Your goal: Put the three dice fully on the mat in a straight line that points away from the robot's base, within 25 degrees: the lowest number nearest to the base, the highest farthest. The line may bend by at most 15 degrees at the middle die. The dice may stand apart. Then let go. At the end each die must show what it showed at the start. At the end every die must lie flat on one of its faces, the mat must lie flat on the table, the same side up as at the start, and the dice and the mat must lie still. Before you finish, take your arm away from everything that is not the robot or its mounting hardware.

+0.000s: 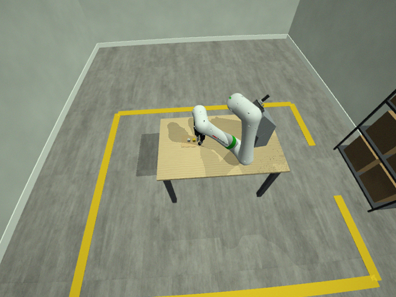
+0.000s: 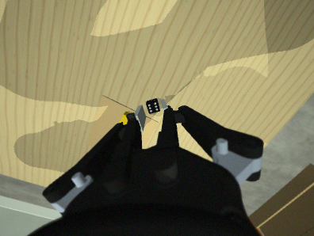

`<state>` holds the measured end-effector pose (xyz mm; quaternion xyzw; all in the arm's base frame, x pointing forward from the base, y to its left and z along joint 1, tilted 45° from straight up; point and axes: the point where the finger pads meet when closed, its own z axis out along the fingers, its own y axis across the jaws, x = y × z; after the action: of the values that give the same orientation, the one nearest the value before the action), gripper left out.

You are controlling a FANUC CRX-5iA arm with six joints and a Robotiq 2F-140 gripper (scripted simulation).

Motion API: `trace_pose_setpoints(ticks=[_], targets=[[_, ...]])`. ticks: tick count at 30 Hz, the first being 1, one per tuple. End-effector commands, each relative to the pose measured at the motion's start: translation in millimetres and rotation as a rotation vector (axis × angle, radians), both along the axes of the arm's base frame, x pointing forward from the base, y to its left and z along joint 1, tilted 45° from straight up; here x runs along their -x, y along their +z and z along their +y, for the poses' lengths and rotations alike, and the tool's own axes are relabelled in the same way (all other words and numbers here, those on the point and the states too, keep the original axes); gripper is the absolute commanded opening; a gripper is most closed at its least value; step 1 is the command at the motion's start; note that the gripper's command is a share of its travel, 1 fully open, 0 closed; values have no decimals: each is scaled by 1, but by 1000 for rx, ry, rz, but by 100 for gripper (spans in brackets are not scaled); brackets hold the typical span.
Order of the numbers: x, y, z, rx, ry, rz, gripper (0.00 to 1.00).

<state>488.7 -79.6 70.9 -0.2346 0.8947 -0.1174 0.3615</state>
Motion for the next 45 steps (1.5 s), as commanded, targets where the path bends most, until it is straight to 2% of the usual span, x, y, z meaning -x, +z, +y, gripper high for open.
trace_pose_setpoints(ticks=[1, 37, 45], targets=[[0, 0, 0, 0, 0, 0, 25], [-1, -1, 0, 0, 0, 0, 25], [-9, -9, -1, 0, 0, 0, 25]])
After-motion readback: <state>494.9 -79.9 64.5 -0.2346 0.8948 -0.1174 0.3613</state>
